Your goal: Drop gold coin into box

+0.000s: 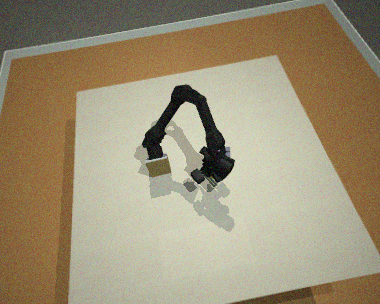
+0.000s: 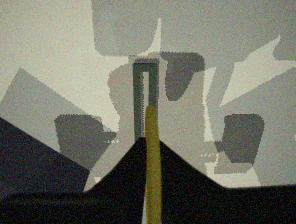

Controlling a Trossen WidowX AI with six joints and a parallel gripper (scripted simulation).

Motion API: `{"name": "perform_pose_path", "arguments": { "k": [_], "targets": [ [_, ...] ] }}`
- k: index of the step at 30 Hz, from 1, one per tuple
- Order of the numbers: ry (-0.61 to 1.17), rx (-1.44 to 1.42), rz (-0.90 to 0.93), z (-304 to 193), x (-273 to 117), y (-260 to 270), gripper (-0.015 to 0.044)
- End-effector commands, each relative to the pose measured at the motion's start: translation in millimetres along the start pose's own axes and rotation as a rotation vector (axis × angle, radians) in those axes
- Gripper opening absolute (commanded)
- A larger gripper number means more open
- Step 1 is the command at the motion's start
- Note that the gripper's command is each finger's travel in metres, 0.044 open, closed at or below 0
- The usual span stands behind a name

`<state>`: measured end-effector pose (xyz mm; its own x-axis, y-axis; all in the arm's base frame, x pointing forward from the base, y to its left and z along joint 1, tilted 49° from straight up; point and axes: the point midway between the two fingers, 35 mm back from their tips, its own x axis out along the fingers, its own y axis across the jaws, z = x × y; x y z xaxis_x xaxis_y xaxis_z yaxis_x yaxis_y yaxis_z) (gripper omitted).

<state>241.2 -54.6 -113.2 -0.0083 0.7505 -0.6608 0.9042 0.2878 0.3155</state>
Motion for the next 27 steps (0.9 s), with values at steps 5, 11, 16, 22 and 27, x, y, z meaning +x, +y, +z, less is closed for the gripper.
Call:
{"name": "perform_pose_path", "arguments": {
  "k": [5,11,16,22,27],
  "targets": [
    [-0.012,-0.014,-0.001,1.3,-24.9,2.1,0.0000],
    [-0.010,-0.014,-0.001,-0.5,-40.4,1.1,0.0000],
    [-0.009,-0.015,-0.001,-1.5,-46.8,0.5,0.0000],
    [-0.009,-0.165,-0.001,-3.2,-46.9,0.8,0.0000],
    [-0.009,-0.334,-0.002,-5.1,-47.1,1.2,0.0000]
  ]
}}
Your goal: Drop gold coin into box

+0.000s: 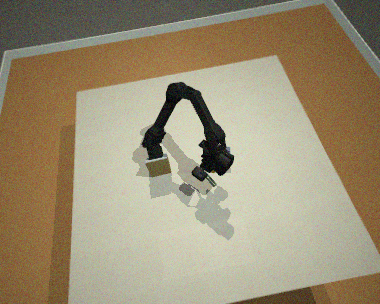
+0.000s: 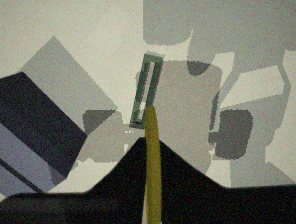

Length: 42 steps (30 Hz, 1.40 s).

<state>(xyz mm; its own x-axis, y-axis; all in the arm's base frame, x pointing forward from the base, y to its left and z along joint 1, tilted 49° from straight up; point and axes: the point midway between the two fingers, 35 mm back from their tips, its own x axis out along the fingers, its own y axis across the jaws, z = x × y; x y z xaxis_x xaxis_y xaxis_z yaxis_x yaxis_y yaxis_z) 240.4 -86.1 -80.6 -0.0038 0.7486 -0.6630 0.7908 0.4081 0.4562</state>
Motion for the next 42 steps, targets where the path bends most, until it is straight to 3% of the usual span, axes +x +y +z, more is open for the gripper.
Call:
{"name": "perform_pose_path", "arguments": {
  "k": [1,17,42],
  "targets": [
    [-0.003,-0.150,-0.004,-1.5,-1.9,1.2,0.0000],
    [-0.002,-0.667,-0.005,-6.9,-2.5,3.6,0.0000],
    [-0.008,-0.674,-0.010,-8.9,-4.8,44.6,0.0000]
  ]
}}
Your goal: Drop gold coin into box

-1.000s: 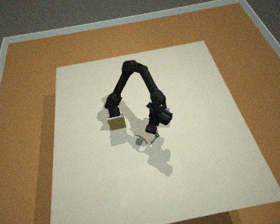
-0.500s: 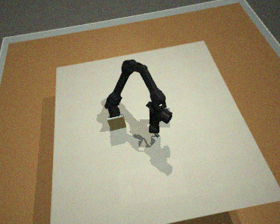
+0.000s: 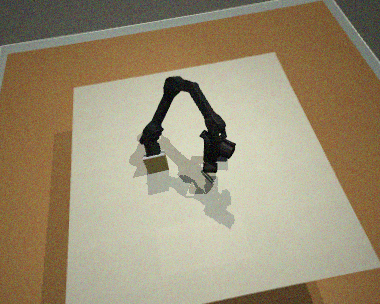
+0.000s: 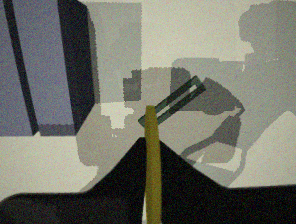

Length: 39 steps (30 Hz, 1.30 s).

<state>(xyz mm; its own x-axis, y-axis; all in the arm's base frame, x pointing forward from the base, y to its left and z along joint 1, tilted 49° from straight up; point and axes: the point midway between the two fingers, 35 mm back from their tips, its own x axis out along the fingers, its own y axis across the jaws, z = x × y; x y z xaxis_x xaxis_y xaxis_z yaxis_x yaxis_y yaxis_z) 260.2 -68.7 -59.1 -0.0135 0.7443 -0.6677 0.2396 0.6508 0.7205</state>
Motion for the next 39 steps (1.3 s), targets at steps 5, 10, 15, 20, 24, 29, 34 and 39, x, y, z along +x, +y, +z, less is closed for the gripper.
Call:
{"name": "perform_pose_path", "arguments": {
  "k": [5,10,15,20,24,29,34,39],
  "targets": [
    [-0.012,-0.003,-0.003,14.2,-3.9,19.5,0.0000],
    [-0.012,-0.003,-0.002,19.9,-3.9,30.5,0.0000],
    [-0.012,-0.003,-0.001,25.1,-3.7,41.9,0.0000],
    [-0.012,-0.003,0.001,29.9,-3.4,53.8,0.0000],
    [-0.011,-0.003,0.004,33.4,-2.9,63.5,0.0000],
    [-0.009,-0.004,0.007,37.4,-2.2,76.0,0.0000],
    [-0.008,-0.004,0.010,39.7,-1.6,84.7,0.0000],
    [-0.001,-0.003,0.008,37.1,0.5,80.4,0.0000]
  ]
}}
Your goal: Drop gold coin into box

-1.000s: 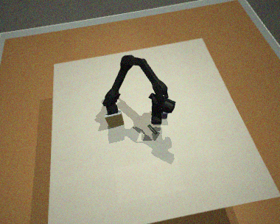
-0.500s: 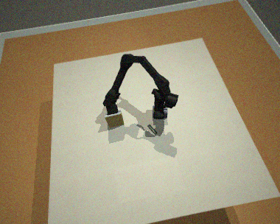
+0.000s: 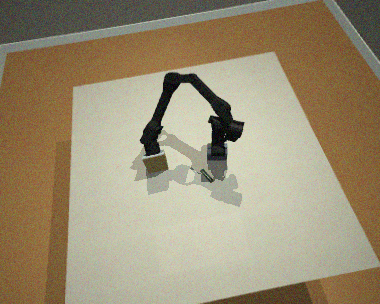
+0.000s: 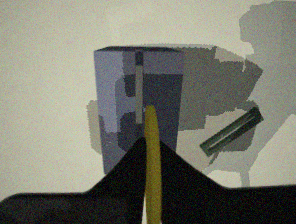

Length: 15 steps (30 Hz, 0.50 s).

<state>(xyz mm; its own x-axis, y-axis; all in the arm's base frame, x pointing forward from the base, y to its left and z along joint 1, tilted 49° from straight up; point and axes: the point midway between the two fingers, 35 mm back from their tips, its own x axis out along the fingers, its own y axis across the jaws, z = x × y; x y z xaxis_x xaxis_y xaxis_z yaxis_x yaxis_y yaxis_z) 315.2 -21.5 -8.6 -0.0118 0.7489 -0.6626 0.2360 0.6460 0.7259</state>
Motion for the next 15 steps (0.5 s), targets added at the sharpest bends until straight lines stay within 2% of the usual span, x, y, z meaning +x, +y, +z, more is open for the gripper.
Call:
{"name": "perform_pose_path", "arguments": {
  "k": [1,15],
  "targets": [
    [0.002,0.002,0.001,-0.7,0.5,-1.4,0.0000],
    [0.002,-0.001,0.001,2.0,-2.2,4.2,0.0000]
  ]
}}
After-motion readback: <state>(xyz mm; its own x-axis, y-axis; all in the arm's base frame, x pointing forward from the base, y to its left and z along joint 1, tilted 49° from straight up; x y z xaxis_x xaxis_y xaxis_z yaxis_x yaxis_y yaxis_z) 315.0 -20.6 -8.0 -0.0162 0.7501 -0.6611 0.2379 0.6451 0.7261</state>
